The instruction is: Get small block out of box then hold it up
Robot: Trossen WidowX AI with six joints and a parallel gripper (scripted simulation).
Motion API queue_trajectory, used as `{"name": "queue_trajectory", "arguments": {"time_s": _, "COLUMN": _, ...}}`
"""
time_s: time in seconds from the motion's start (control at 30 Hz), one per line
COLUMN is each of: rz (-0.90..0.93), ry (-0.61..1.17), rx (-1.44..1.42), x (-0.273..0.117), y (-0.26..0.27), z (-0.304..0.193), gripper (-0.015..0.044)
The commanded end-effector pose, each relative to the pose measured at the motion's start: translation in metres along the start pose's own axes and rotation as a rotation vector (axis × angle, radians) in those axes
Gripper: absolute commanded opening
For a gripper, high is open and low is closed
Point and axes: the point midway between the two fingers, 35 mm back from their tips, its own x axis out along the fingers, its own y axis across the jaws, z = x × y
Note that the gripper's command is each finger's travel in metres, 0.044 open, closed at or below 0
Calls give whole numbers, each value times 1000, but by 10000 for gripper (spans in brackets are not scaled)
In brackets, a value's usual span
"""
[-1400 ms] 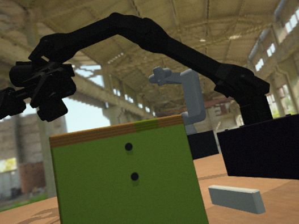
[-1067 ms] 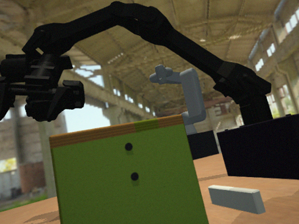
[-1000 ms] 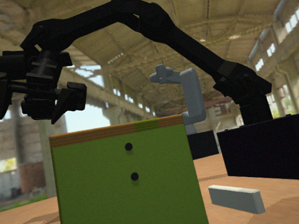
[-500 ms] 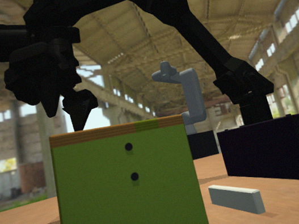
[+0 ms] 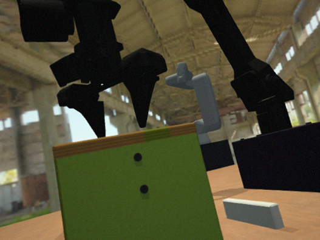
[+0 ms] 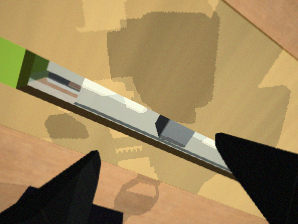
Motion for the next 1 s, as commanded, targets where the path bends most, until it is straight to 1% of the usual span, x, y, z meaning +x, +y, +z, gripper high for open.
{"name": "queue_trajectory", "arguments": {"time_s": 0.0, "rz": -193, "ry": 251, "rx": -942, "x": -4, "y": 35, "z": -37, "gripper": 400}}
{"name": "queue_trajectory", "arguments": {"time_s": 0.6, "rz": -193, "ry": 251, "rx": -942, "x": -3, "y": 35, "z": -37, "gripper": 400}}
{"name": "queue_trajectory", "arguments": {"time_s": 0.97, "rz": -193, "ry": 250, "rx": -942, "x": 13, "y": 36, "z": -33, "gripper": 400}}
